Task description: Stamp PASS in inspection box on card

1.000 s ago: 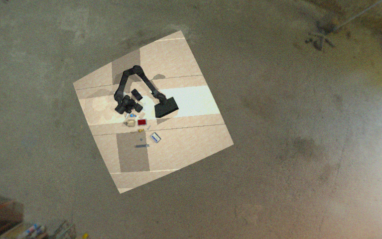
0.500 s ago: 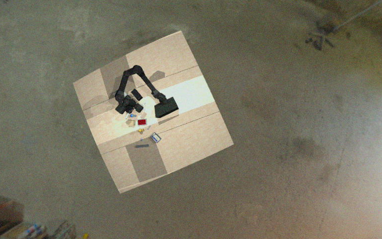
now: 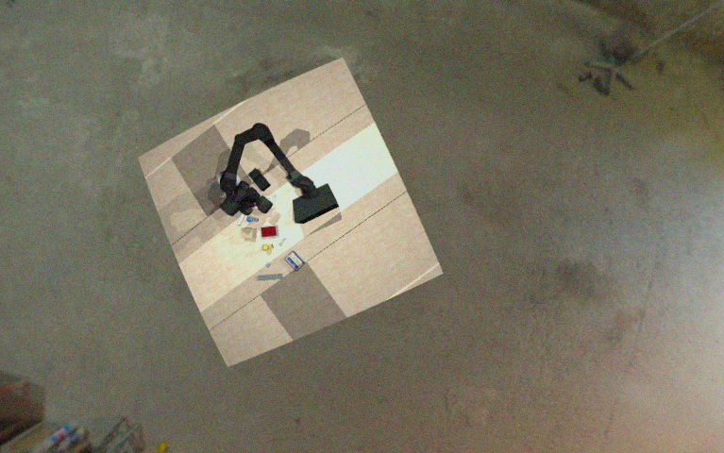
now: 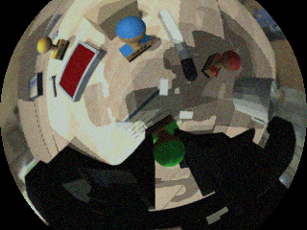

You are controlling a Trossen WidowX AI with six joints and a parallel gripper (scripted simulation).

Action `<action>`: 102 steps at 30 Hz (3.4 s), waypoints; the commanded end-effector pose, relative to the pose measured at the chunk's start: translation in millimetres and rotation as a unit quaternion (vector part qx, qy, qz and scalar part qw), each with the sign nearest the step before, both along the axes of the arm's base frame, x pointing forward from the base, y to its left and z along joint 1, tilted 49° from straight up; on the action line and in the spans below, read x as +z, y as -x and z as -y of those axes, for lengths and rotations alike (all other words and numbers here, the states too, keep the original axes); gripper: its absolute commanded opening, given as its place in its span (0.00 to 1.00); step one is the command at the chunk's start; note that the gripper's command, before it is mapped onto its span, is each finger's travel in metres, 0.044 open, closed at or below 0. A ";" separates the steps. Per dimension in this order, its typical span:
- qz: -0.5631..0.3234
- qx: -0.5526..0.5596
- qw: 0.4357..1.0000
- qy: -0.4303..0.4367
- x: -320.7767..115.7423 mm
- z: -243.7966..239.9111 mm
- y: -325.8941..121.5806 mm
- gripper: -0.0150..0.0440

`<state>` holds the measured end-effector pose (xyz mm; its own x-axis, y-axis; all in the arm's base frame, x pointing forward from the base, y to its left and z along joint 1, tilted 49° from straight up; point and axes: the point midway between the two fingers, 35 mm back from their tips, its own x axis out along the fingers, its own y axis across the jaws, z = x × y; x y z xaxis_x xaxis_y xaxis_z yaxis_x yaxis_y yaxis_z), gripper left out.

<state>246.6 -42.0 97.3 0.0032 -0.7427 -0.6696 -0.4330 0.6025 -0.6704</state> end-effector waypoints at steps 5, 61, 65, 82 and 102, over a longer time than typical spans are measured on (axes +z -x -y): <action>-0.001 0.002 1.000 0.002 -3.0 4.6 0.7 0.25; 0.000 0.002 1.000 0.004 -11.6 15.3 1.8 0.25; 0.000 0.002 1.000 0.004 -12.1 15.9 1.8 0.25; 0.000 0.002 1.000 0.004 -12.1 15.9 1.8 0.25; 0.000 0.002 1.000 0.004 -11.5 15.2 1.8 0.25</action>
<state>244.1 -56.0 85.5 0.0052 -0.7465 -0.6654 -0.4380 0.5964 -0.6726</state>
